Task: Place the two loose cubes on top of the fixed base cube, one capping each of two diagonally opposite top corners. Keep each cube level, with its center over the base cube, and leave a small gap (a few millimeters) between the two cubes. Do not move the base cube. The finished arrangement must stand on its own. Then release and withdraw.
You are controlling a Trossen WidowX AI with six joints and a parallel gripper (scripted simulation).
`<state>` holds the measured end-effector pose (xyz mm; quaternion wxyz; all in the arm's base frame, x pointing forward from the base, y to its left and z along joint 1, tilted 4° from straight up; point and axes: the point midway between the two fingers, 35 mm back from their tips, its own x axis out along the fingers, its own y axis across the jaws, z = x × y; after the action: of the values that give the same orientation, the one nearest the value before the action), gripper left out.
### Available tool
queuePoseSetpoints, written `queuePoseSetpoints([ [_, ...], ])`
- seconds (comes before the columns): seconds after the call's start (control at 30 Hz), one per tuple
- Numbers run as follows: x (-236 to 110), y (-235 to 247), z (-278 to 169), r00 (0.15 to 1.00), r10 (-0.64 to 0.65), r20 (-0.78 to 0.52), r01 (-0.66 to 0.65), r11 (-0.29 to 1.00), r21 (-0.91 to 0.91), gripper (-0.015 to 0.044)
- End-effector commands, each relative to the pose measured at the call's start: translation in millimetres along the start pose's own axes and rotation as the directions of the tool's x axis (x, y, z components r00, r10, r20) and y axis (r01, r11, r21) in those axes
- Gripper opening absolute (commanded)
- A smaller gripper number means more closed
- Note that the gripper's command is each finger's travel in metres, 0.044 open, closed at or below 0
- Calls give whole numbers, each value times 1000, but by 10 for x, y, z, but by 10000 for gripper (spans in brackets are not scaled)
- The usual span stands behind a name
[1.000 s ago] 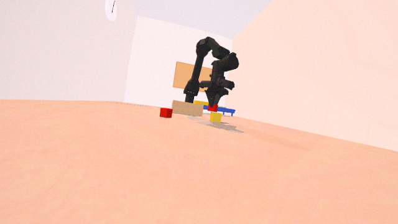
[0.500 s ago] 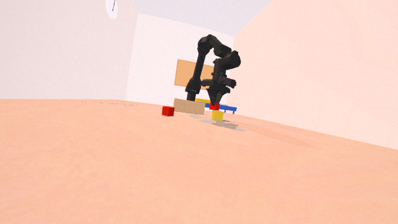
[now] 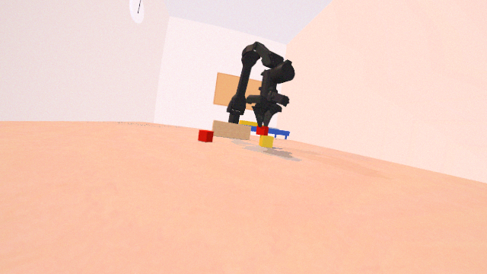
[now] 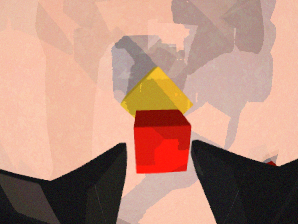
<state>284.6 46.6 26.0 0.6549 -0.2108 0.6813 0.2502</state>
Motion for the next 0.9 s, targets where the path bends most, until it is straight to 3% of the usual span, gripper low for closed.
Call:
queuePoseSetpoints([
  [0.0,-81,-10,19,1000,-8,13,8,1000,-2,205],
  [0.87,-238,-10,17,1000,-8,13,8,1000,-2,205],
])
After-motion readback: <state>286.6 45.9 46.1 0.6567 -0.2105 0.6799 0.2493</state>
